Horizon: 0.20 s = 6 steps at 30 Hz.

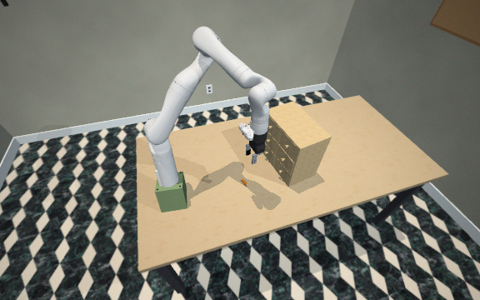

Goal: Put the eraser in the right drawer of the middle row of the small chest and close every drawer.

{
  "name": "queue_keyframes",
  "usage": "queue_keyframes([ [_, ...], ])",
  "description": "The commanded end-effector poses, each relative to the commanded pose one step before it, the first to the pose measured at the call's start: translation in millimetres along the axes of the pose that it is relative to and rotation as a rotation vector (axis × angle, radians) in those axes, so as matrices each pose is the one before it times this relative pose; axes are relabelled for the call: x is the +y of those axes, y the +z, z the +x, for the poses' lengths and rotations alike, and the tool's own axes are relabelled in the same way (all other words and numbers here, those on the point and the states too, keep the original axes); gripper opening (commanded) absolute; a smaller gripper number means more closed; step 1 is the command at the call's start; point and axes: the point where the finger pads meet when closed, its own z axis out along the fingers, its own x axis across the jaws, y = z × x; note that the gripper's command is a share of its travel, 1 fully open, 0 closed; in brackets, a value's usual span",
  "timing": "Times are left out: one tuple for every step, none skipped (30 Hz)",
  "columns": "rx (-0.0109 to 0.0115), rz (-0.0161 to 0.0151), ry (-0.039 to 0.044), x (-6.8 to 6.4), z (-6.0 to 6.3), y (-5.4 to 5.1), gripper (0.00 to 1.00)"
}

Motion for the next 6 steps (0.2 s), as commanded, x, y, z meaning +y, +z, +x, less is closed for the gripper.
queue_keyframes([
  [-0.00074, -0.00167, 0.00004, 0.25, -0.28, -0.72, 1.00],
  [0.00000, 0.00000, 0.00000, 0.00, 0.00, 0.00, 1.00],
  [0.00000, 0.00000, 0.00000, 0.00, 0.00, 0.00, 1.00],
  [0.00000, 0.00000, 0.00000, 0.00, 0.00, 0.00, 1.00],
  [0.00000, 0.00000, 0.00000, 0.00, 0.00, 0.00, 1.00],
  [0.00000, 0.00000, 0.00000, 0.00, 0.00, 0.00, 1.00],
])
